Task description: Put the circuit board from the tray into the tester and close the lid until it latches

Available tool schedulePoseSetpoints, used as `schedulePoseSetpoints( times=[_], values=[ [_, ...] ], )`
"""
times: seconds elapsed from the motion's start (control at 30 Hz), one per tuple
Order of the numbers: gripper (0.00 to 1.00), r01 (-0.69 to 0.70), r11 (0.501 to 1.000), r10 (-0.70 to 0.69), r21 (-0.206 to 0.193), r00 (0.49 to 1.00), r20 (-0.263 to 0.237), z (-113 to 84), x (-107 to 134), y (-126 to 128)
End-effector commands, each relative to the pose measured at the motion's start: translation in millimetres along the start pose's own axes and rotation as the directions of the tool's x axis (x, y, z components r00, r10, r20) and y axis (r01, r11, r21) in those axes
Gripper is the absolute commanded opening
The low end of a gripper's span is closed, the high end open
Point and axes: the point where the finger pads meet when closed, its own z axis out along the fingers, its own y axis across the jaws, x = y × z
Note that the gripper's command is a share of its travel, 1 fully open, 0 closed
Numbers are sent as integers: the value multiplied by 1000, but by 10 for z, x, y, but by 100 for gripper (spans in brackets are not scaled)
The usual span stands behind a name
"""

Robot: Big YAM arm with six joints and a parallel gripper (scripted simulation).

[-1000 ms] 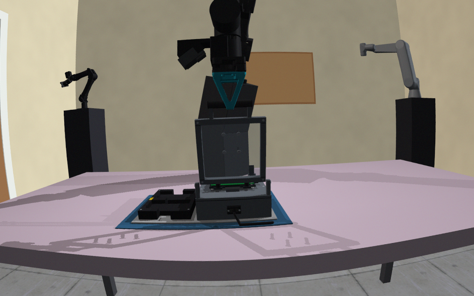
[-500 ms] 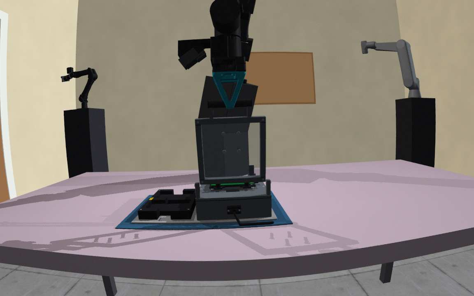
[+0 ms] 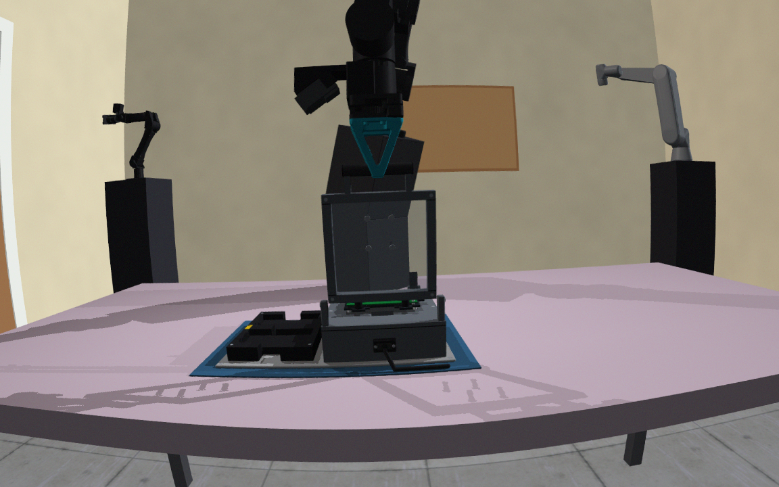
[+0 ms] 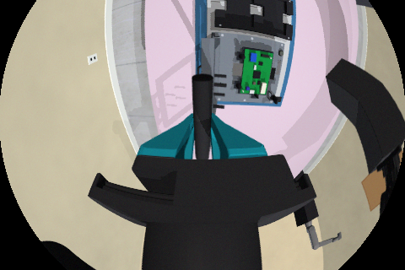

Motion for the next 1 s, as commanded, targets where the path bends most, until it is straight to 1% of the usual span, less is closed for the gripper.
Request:
schedulePoseSetpoints(
  times=[0.0, 0.6, 0.97],
  values=[
    [0, 6, 1000, -6, -14, 1000, 0, -188, -24, -38],
    [0, 7, 1000, -7, -14, 1000, 0, -182, -19, -229],
    [0, 8, 1000, -8, -14, 1000, -1, -160, -11, -394]
  ],
)
